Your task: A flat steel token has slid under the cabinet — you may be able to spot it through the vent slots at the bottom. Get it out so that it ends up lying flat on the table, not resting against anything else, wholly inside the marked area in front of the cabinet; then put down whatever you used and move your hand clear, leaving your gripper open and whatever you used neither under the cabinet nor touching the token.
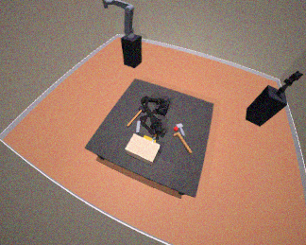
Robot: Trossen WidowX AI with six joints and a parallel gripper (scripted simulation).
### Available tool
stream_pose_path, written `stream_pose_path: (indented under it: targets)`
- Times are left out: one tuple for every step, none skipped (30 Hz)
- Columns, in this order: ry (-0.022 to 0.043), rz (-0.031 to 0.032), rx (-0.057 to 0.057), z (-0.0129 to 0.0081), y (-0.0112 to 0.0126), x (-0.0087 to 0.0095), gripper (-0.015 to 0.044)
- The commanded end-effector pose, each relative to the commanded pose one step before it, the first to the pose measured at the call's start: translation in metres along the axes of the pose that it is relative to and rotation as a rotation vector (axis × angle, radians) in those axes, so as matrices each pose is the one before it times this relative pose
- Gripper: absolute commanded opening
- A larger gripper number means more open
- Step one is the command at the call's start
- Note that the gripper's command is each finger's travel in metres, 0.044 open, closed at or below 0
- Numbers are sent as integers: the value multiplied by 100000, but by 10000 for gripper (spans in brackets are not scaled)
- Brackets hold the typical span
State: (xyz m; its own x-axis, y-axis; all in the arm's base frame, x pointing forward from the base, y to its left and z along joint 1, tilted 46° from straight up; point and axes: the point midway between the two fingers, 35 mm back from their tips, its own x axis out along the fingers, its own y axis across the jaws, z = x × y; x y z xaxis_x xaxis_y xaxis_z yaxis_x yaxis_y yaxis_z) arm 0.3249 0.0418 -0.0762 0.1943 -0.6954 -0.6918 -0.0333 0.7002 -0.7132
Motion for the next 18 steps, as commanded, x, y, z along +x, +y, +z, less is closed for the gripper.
stream_pose_path:
  targets:
    - [588, -14, -48, -830, -35, 94, 0]
    - [4, 1, -5, -117, 6, 1, 0]
    - [4, 1, -5, -117, 6, 1, 0]
    - [4, 1, -5, -117, 7, 1, 0]
    - [4, 1, -5, -117, 7, 1, 0]
    - [4, 1, -5, -117, 7, 1, 0]
    - [4, 1, -5, -117, 7, 1, 0]
    - [4, 1, -5, -117, 7, 1, 0]
    - [4, 1, -5, -117, 7, 1, 0]
    - [4, 1, -5, -117, 7, 1, 0]
    - [4, 1, -5, -117, 7, 1, 0]
    - [4, 1, -5, -117, 7, 1, 0]
    - [4, 1, -5, -117, 7, 1, 0]
    - [4, 1, -5, -117, 7, 1, 0]
    - [4, 1, -5, -117, 7, 1, 0]
    - [4, 1, -5, -117, 7, 1, 0]
    - [4, 1, -5, -117, 7, 1, 0]
    - [5, 1, -5, -125, 7, 1, 0]
